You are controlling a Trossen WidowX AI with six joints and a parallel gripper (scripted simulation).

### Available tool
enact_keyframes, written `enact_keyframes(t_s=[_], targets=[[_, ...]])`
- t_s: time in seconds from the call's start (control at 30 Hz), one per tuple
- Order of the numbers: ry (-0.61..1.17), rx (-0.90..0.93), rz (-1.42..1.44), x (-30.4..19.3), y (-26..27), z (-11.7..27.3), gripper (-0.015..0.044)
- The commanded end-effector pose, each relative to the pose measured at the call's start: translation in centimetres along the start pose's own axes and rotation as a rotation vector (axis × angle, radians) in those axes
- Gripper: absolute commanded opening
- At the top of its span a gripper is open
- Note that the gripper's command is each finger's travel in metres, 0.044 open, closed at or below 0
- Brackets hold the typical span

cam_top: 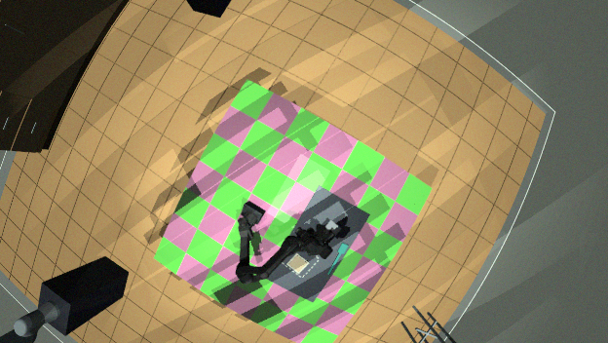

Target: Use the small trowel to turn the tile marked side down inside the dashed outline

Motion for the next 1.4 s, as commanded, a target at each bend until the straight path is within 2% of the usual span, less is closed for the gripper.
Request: enact_keyframes(t_s=[0.0, 1.13, 1.37], targets=[[0.006, -0.011, -0.018, 0.2, -0.6, 0.3, 0.0000], [0.006, -0.011, -0.018, 0.2, -0.6, 0.3, 0.0000], [0.010, 0.016, -0.061, -2.2, -1.0, -1.0, 0.0000]])
Point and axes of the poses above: the point midway between the two fingers, 35 mm back from their tips, its own z axis back along the fingers, its own y axis across the jaws, x = y × z, the point moved 6 cm from there along z, back along the fingers, and after that the axes turned 1 degree about -z, right-handed, at the moved point
